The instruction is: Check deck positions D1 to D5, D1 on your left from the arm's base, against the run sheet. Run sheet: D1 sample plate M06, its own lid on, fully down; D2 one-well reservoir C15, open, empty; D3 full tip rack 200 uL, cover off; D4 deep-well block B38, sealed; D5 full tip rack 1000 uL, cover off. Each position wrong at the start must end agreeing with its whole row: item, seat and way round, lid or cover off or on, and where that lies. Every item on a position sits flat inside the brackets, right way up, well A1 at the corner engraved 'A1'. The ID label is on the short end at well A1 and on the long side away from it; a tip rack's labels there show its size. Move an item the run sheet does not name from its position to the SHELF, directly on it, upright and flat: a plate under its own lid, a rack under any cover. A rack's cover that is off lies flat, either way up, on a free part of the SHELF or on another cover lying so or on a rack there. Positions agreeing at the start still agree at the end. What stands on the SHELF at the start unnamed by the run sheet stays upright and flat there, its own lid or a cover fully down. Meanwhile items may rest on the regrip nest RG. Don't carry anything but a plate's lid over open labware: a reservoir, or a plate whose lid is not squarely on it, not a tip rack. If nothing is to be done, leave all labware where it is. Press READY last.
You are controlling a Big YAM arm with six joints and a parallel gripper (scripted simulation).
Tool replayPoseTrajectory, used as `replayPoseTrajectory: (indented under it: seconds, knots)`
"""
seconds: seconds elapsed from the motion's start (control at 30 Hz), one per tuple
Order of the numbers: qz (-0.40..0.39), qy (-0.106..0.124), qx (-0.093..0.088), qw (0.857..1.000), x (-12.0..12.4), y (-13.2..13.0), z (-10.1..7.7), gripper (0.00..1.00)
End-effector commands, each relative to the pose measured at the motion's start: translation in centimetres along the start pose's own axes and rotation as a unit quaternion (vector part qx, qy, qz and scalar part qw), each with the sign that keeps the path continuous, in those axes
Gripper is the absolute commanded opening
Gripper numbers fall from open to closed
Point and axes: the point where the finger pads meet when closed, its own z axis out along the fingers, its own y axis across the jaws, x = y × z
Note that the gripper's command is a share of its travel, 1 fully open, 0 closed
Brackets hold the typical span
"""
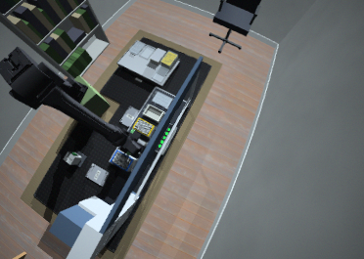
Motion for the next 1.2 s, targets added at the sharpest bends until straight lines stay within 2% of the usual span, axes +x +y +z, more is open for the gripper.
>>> replayPoseTrajectory:
  seconds: [0.0,1.17]
  knots:
    - [0.001,-0.012,0.002,1.000,-0.6,-0.2,-1.6,1.00]
    - [0.001,-0.017,0.003,1.000,-1.1,0.0,-7.0,1.00]
